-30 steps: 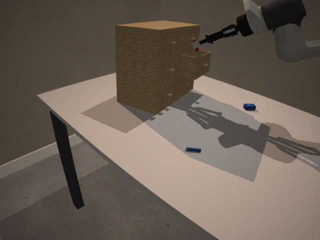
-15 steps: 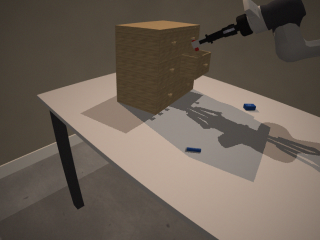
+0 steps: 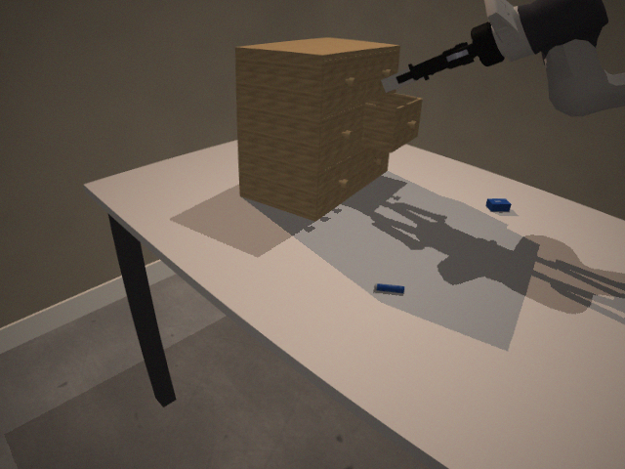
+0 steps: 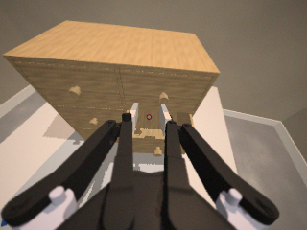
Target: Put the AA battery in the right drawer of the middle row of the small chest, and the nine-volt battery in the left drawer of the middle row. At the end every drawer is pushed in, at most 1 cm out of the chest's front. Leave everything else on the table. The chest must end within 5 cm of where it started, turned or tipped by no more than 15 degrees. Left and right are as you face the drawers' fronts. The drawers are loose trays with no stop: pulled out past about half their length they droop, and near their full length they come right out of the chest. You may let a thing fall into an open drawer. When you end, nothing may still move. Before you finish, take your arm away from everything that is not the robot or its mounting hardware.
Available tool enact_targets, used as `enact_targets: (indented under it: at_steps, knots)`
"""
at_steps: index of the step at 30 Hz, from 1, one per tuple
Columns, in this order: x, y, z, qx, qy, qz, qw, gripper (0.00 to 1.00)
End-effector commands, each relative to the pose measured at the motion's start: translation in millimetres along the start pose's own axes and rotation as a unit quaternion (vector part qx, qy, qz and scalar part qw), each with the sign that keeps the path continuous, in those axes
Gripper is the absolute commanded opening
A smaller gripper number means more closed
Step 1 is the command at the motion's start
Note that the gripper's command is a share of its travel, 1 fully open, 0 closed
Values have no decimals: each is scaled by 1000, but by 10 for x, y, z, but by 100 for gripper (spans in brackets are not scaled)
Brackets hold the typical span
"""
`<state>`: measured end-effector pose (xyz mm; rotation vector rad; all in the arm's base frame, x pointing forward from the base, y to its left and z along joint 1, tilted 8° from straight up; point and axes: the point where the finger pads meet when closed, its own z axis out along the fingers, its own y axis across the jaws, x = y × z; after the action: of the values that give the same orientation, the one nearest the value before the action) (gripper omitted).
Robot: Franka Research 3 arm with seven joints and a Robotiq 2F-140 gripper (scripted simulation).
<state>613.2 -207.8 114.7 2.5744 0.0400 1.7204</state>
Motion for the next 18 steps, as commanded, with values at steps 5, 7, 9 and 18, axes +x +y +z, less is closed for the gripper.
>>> enact_targets:
  at_steps: [5,7,9,18]
  knots:
    - [2,11,8,-1,-1,3,1000,100]
    - [2,11,8,-1,-1,3,1000,100]
    - [2,11,8,-1,-1,3,1000,100]
    - [-13,11,-21,-1,-1,3,1000,100]
